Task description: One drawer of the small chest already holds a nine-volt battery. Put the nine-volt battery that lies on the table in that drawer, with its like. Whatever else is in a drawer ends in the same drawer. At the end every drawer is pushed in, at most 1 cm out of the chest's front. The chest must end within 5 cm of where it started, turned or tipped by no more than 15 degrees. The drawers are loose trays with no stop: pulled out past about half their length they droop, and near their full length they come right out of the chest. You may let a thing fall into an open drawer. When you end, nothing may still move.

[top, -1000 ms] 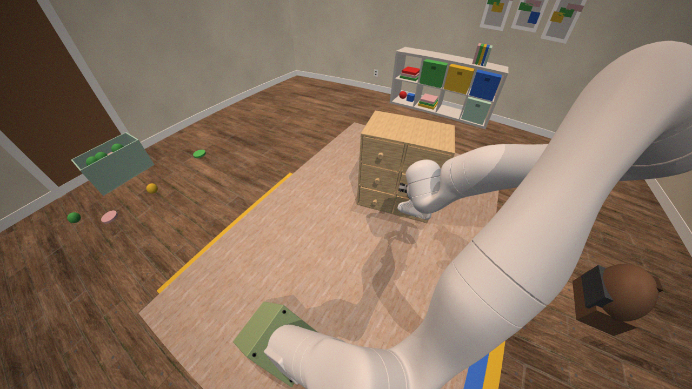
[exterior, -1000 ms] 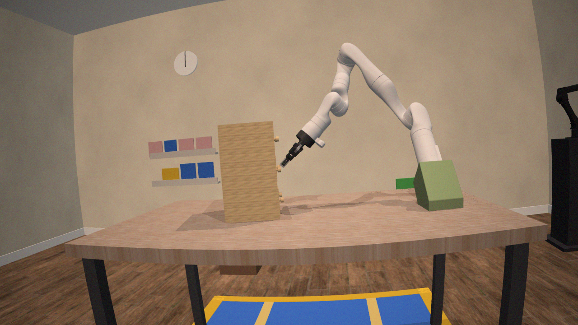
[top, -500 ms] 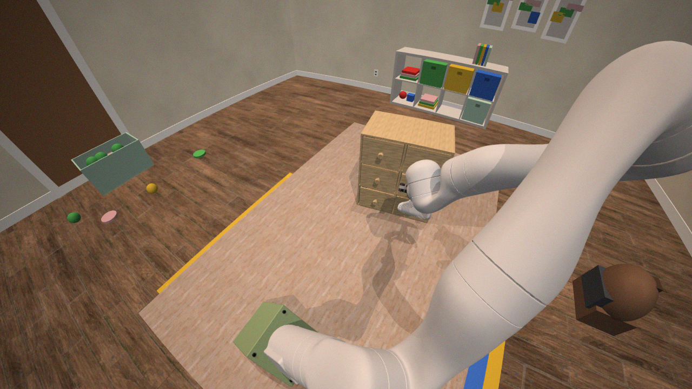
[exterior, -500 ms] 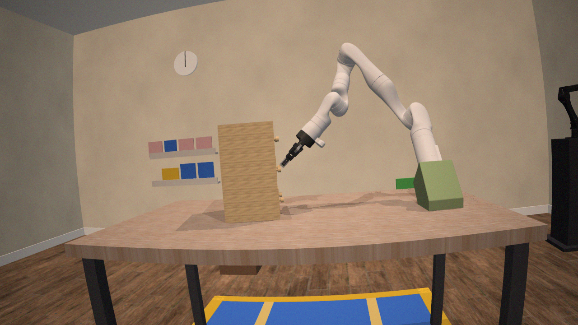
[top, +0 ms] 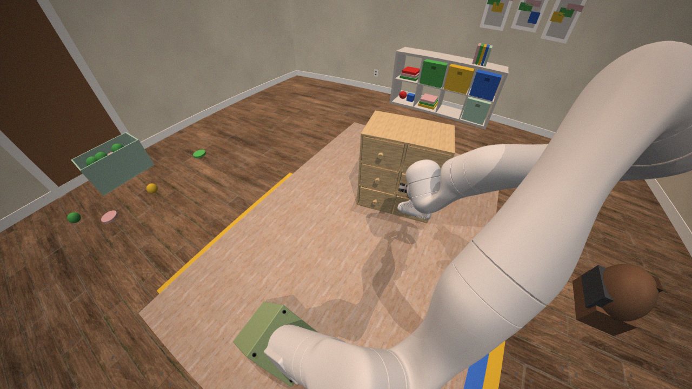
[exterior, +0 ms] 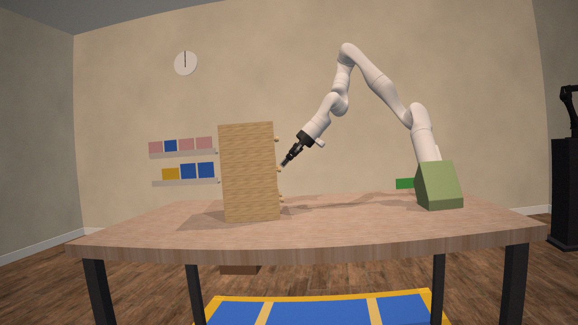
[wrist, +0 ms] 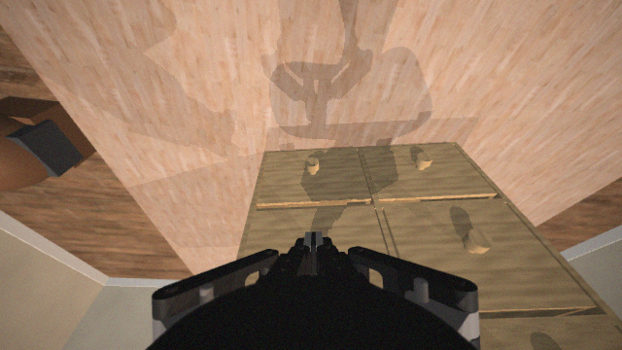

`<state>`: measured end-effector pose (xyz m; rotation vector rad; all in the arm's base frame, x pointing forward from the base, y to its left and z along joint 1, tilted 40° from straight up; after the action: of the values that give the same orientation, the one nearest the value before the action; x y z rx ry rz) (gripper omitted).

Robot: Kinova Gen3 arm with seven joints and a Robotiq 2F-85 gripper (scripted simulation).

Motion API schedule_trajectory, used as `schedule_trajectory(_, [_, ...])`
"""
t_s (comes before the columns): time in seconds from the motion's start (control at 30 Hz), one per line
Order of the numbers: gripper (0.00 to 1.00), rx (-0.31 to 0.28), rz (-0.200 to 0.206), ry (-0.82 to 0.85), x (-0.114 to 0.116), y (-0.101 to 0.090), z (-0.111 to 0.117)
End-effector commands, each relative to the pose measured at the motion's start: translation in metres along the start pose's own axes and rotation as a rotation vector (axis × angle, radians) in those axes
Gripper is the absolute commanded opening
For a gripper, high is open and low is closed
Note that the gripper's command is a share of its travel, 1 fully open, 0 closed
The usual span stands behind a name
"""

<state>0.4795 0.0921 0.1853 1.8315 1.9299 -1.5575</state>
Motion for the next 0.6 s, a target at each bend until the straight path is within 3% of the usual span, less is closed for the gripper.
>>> schedule_trajectory(0.0, [0.0, 0.003, -0.001, -0.008, 0.0002, 0.001, -0.0007])
schedule_trajectory(0.57, [0.0, 0.003, -0.001, -0.008, 0.0002, 0.0027, -0.0025])
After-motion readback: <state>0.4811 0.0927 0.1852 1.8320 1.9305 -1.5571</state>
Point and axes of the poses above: the point where the finger pads meet when closed, its own y axis out along the fingers, its own x axis across the jaws, z = x × y, the point moved 10 cm from there along -y, back along the fingers
